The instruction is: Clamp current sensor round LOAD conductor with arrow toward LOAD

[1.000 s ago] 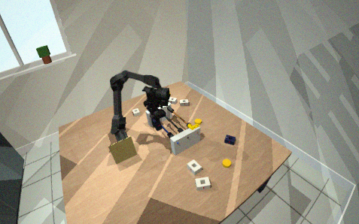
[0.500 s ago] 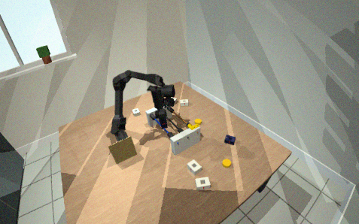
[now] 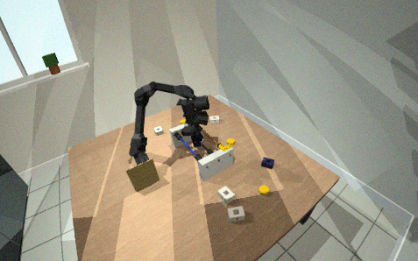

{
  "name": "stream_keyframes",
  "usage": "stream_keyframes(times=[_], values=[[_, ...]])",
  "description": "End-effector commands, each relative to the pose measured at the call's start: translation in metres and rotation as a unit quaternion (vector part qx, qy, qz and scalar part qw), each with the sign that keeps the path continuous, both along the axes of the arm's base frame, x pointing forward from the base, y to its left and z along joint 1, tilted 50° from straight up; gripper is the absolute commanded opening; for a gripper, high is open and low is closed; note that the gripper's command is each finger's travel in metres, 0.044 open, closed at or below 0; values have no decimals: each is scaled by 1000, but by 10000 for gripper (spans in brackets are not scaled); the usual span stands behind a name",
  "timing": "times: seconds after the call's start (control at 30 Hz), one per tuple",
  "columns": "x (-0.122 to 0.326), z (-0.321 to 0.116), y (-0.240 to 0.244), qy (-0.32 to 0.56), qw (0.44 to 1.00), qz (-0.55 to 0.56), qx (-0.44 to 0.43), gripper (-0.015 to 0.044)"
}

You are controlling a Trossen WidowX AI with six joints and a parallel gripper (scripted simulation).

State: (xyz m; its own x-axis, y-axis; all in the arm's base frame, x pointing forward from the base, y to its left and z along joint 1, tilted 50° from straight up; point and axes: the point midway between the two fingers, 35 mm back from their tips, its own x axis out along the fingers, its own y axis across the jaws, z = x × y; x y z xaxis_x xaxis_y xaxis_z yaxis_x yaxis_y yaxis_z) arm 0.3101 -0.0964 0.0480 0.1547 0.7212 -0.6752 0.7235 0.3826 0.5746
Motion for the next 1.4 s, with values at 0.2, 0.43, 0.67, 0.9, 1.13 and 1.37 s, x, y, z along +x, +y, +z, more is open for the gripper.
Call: stream_keyframes(times=[0.2,0.43,0.67,0.9,1.13,1.37], values=[[27,1,1,74,992,-102,26,0],[46,2,4,130,975,-171,50,0],[64,4,9,187,951,-236,78,0],[75,5,12,223,930,-275,96,0],[78,0,18,223,930,-275,96,0],[82,-7,26,222,930,-275,96,0]])
